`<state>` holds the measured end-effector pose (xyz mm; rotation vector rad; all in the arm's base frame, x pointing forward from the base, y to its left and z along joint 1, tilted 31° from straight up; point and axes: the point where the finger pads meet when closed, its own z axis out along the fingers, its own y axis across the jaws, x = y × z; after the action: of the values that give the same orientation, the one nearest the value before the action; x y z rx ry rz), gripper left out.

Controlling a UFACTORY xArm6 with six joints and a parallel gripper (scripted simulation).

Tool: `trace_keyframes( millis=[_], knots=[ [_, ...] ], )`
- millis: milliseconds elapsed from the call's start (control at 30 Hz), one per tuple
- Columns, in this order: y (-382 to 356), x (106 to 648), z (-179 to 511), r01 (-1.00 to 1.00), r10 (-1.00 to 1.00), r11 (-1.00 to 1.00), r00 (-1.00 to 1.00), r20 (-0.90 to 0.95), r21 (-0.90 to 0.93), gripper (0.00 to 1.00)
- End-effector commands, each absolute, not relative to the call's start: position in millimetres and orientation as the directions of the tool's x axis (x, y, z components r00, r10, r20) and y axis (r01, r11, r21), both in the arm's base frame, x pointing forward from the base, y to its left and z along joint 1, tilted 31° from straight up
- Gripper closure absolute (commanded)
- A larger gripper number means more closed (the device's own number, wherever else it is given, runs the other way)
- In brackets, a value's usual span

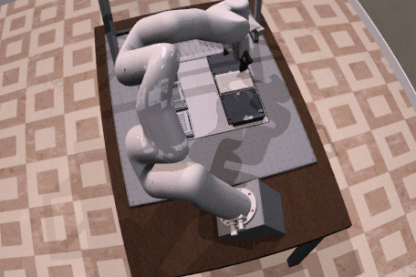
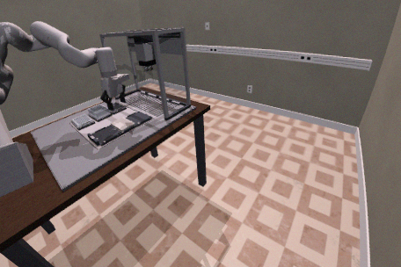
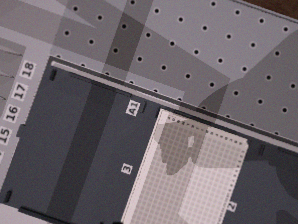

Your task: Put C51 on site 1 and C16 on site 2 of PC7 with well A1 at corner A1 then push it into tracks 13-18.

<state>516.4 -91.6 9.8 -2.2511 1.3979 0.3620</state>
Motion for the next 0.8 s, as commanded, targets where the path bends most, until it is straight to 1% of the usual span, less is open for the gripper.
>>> trace_keyframes(
  millis=[0,400,467,767],
  knots=[
    [-93.0,517.7,11.4,-0.835,-0.724,-0.459,0.55,-0.417,-0.305,0.0],
    [-93.0,517.7,11.4,-0.555,-0.488,-0.704,0.832,-0.265,-0.443,0.0],
    [-93.0,517.7,11.4,-0.555,-0.488,-0.704,0.832,-0.265,-0.443,0.0],
    [-93.0,517.7,11.4,-0.284,-0.258,-0.817,0.958,-0.122,-0.502,0.0]
  ],
)
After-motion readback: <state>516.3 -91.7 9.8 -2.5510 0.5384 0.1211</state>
